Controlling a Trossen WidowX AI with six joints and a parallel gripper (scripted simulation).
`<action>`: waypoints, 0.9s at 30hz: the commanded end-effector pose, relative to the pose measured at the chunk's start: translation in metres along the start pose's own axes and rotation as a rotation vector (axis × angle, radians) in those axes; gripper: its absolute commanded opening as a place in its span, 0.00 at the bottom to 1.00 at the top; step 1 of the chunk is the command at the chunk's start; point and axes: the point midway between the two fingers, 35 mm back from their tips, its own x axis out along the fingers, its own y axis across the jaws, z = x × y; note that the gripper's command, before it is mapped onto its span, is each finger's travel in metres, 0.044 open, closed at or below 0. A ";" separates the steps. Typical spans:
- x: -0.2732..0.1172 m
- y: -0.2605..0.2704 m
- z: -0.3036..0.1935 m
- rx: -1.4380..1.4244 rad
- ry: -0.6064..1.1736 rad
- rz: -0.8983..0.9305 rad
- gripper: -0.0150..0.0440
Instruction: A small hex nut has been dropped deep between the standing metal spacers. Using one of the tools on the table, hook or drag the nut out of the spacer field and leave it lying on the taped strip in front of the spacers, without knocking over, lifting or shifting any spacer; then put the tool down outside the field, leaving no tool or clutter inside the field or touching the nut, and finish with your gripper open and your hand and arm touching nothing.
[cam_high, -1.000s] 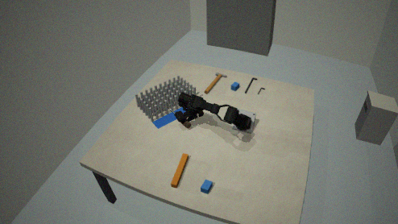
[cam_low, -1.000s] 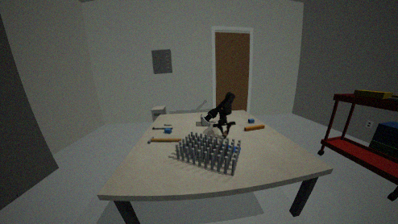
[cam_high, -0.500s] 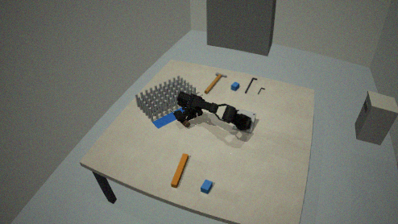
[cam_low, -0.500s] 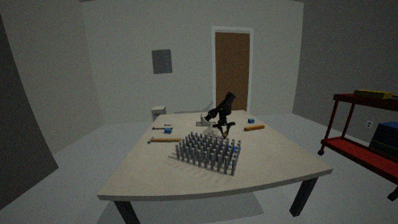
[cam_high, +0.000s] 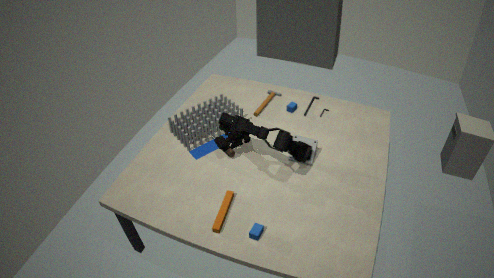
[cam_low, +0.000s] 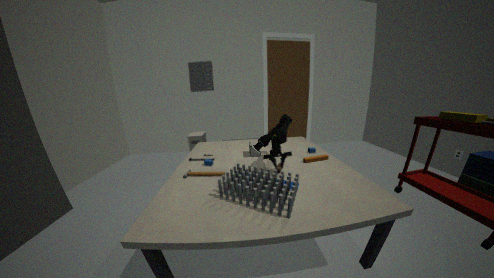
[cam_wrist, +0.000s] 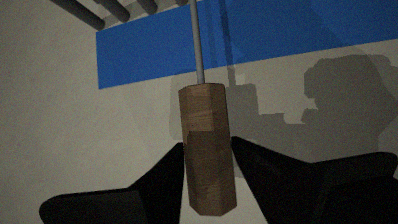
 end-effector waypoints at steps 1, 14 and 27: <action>0.001 0.001 0.003 -0.007 0.002 0.005 0.25; 0.004 0.001 0.010 -0.008 0.002 0.005 0.25; 0.007 0.001 0.018 -0.008 0.001 0.005 0.25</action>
